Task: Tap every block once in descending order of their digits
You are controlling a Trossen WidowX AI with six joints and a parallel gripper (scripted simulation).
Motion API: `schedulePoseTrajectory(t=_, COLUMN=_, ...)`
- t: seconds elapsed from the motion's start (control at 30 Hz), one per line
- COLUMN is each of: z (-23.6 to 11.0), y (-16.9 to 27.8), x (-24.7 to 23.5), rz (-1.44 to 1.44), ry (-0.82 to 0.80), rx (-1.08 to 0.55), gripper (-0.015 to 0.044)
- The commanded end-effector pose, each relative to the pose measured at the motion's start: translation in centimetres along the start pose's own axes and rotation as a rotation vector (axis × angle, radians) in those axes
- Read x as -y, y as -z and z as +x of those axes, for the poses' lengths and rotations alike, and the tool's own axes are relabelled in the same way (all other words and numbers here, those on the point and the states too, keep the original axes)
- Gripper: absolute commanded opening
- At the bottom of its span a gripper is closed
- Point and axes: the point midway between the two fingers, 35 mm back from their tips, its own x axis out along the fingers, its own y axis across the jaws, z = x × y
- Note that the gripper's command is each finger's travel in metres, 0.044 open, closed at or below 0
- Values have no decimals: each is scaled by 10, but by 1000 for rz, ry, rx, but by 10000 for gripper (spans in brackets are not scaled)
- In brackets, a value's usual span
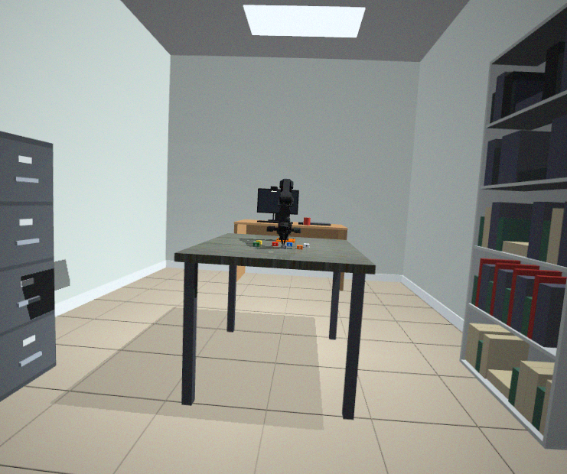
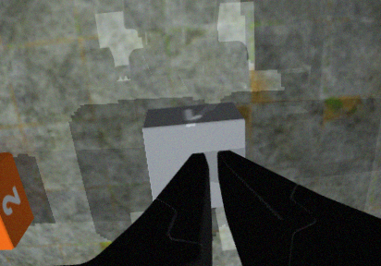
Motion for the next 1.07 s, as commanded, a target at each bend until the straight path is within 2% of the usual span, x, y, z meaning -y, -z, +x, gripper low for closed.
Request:
schedulePoseTrajectory(t=0.0, z=3, y=0, x=0, rz=-4, ry=-1, rx=0, gripper=20)
schedulePoseTrajectory(t=0.1, z=3, y=0, x=0, rz=-4, ry=-1, rx=0, gripper=20)
schedulePoseTrajectory(t=0.23, z=-24, y=0, x=0, rz=-4, ry=-1, rx=0, gripper=20)
schedulePoseTrajectory(t=0.33, z=-27, y=0, x=0, rz=-4, ry=-1, rx=0, gripper=20)
schedulePoseTrajectory(t=0.4, z=-31, y=3, x=-11, rz=-4, ry=-2, rx=0, gripper=72)
schedulePoseTrajectory(t=0.53, z=-54, y=25, x=-70, rz=-4, ry=-9, rx=-3, gripper=178)
schedulePoseTrajectory(t=0.8, z=-101, y=104, x=-169, rz=-4, ry=-19, rx=-11, gripper=387)
schedulePoseTrajectory(t=0.87, z=-108, y=119, x=-181, rz=-4, ry=-21, rx=-12, gripper=400)
schedulePoseTrajectory(t=1.03, z=-109, y=121, x=-182, rz=-4, ry=-21, rx=-12, gripper=400)
